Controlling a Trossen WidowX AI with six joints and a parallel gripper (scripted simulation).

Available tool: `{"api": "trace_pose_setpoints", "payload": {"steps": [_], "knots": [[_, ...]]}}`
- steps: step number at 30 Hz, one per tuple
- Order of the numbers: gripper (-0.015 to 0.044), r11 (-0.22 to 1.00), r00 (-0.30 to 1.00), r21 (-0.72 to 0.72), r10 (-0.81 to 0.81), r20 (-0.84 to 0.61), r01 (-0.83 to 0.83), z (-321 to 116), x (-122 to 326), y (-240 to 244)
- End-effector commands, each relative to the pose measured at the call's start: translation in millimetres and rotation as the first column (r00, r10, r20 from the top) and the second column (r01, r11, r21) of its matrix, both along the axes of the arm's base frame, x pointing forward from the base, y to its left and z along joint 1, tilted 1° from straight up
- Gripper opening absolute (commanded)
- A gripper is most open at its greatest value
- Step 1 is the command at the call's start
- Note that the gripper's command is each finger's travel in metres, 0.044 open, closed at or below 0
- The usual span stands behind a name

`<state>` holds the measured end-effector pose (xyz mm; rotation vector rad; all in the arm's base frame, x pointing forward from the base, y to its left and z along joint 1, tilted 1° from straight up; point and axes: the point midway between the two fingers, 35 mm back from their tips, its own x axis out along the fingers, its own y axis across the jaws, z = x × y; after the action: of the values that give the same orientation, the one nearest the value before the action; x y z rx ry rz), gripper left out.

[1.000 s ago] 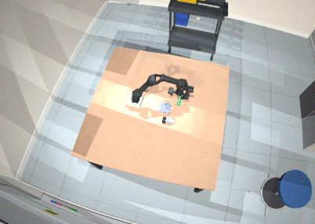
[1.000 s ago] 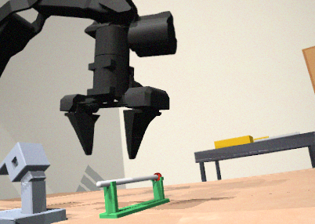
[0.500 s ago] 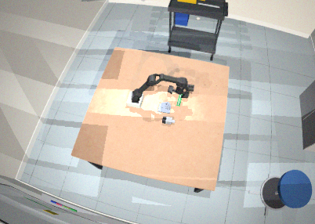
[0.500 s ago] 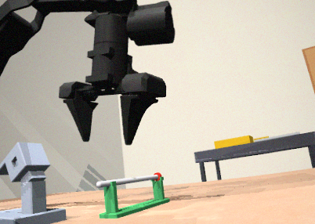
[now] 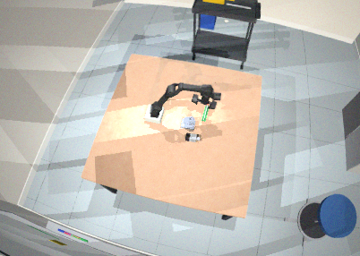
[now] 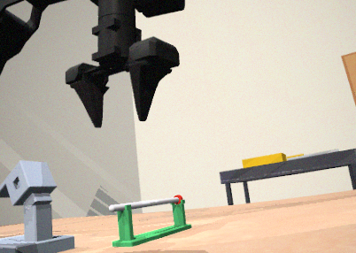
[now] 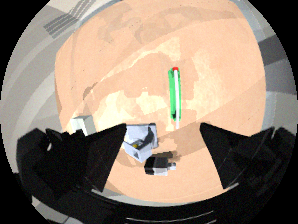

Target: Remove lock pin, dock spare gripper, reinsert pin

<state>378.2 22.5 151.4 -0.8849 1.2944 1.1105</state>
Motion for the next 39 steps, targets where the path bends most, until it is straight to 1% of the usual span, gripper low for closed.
{"api": "trace_pose_setpoints", "payload": {"steps": [1, 3, 6, 9, 12, 17, 21, 23, 32, 35, 39], "knots": [[0.0440, 0.981, 0.980, 0.033, -0.192, 0.058, 0.190, -5, -1, -31], [0.0440, 0.946, 0.941, 0.068, -0.322, 0.107, 0.316, -6, -3, -51], [0.0440, 0.865, 0.849, 0.133, -0.501, 0.169, 0.484, -9, -8, -80], [0.0440, 0.756, 0.724, 0.212, -0.654, 0.218, 0.619, -11, -17, -107], [0.0440, 0.627, 0.575, 0.299, -0.779, 0.251, 0.719, -13, -30, -133], [0.0440, 0.391, 0.296, 0.453, -0.917, 0.268, 0.801, -18, -58, -170], [0.0440, 0.205, 0.069, 0.573, -0.966, 0.250, 0.793, -22, -86, -194], [0.0440, 0.149, -0.001, 0.610, -0.971, 0.239, 0.778, -23, -96, -200], [0.0440, 0.142, -0.010, 0.615, -0.971, 0.237, 0.776, -27, -97, -201], [0.0440, 0.142, -0.010, 0.615, -0.971, 0.237, 0.776, -40, -95, -202], [0.0440, 0.142, -0.010, 0.614, -0.971, 0.237, 0.776, -69, -94, -202]]}}
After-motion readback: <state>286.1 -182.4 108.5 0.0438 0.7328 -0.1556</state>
